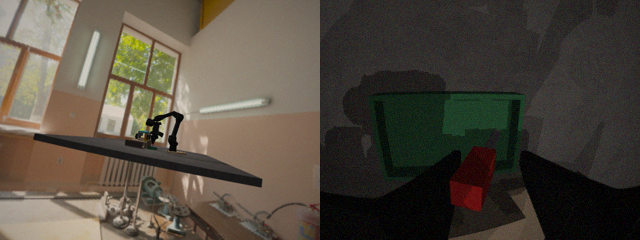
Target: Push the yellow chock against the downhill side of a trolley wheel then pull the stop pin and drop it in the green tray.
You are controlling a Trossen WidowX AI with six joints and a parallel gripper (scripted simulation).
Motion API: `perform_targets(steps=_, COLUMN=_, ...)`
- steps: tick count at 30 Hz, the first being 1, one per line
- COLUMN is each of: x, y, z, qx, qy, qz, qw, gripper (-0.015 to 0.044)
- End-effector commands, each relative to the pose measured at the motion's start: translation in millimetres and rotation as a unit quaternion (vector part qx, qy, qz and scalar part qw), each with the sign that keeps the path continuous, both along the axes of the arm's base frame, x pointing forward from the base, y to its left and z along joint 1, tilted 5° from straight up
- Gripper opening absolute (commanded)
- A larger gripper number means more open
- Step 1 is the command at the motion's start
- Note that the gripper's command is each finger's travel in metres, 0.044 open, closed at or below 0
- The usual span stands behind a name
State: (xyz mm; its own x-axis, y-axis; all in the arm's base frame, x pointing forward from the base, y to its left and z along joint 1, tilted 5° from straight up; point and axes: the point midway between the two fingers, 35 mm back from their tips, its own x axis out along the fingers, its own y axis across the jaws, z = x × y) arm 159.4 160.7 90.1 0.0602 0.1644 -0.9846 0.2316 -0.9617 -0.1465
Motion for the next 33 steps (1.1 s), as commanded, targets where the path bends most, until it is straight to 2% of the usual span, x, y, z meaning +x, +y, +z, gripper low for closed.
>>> perform_targets(steps=1, x=0.2, y=-2.3, z=-0.7, qx=0.003, qy=-0.001, qz=0.003, qw=1.000, gripper=0.0190)
perform_targets(steps=33, x=6.7, y=-23.2, z=-13.6, qx=0.002, qy=-0.002, qz=0.003, qw=1.000, gripper=0.0190)
